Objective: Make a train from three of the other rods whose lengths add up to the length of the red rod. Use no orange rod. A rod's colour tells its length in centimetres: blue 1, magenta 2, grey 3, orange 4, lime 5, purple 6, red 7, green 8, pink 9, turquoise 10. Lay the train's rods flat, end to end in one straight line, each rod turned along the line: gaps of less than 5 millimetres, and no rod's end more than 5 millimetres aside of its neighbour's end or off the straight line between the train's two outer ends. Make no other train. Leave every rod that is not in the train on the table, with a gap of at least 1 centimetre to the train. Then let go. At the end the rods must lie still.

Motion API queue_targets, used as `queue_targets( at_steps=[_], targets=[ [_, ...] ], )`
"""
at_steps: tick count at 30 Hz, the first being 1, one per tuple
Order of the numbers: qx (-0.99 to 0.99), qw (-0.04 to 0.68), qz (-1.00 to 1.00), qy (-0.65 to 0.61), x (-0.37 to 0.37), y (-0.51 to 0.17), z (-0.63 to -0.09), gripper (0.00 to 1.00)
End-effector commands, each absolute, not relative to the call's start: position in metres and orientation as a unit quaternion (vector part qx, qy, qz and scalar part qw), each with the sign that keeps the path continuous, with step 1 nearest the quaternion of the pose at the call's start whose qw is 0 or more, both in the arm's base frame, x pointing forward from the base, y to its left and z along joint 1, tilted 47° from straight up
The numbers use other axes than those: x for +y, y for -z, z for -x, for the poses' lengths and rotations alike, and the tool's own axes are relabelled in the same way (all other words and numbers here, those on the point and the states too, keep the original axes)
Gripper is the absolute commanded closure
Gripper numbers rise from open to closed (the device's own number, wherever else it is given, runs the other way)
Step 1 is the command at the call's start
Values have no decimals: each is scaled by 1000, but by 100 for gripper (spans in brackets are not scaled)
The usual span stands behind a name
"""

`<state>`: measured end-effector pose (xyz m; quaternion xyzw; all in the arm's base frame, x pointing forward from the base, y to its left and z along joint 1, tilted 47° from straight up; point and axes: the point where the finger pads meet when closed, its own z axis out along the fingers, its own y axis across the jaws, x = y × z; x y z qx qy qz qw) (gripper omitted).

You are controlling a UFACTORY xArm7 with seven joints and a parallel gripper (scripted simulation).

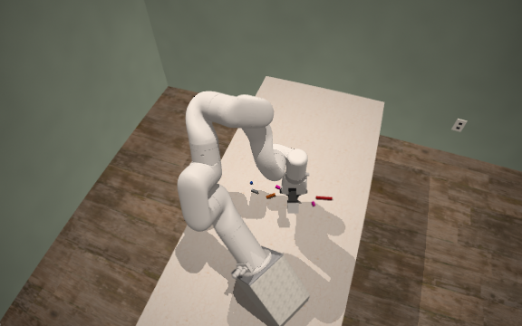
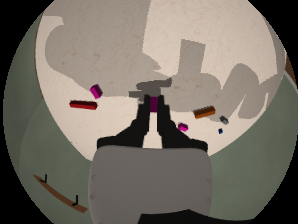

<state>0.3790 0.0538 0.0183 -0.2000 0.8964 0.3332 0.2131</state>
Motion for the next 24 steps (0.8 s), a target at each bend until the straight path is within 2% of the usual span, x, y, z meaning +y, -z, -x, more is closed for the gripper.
queue_targets(
  at_steps=[1, 24],
  targets=[
    [897, 214, 199, -332, 53, -18, -380, 96],
    [897, 214, 199, -332, 59, -12, -382, 96]
  ],
)
